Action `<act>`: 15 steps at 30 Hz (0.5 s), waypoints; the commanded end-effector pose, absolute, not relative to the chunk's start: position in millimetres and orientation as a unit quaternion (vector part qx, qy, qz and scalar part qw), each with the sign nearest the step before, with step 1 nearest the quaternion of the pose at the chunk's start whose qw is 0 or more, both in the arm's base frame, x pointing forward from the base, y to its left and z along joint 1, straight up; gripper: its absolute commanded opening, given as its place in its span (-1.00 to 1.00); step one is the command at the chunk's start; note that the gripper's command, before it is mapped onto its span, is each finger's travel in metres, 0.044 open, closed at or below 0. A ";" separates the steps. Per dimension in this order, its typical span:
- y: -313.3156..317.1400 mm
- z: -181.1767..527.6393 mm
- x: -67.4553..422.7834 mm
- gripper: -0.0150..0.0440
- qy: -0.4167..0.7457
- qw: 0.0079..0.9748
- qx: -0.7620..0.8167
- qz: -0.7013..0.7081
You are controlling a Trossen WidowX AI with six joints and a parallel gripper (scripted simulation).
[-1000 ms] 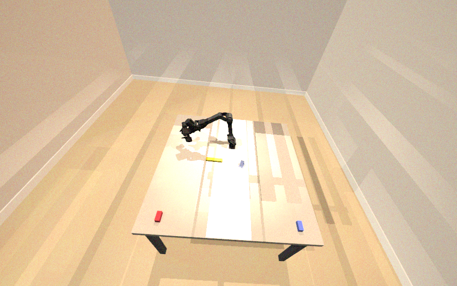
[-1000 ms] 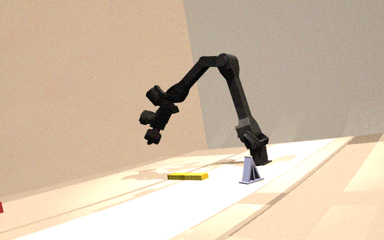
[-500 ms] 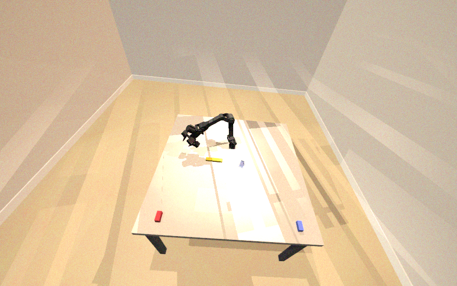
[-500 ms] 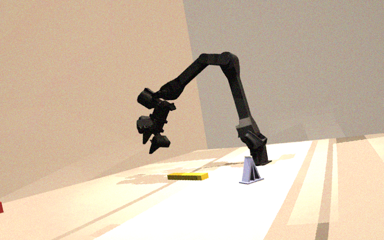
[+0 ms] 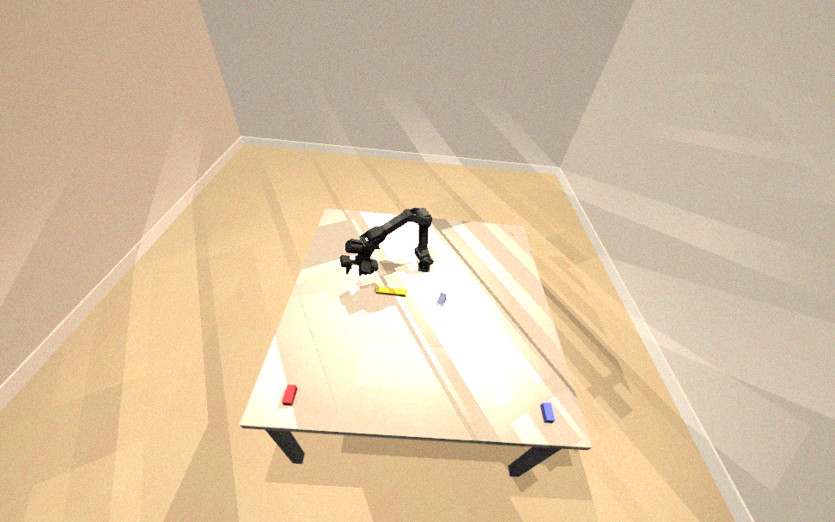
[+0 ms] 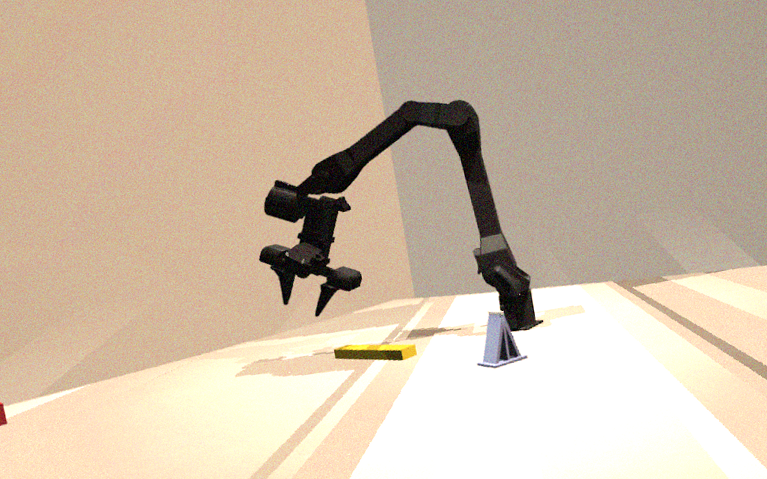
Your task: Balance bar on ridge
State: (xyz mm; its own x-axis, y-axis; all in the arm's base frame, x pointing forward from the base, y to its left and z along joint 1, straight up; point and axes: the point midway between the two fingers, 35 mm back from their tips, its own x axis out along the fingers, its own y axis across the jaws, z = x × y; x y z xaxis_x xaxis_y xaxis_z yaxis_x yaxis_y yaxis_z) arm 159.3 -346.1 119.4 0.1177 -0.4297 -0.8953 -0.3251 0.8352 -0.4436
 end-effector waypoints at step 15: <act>-249.7 113.5 192.0 0.58 0.601 0.594 -0.437 0.307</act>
State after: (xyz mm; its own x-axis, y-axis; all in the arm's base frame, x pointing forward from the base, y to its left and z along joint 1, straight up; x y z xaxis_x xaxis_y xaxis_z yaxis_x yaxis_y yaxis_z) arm 188.7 -266.1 112.2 0.0964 -0.2040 -0.9742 -0.8252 0.5309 -0.1928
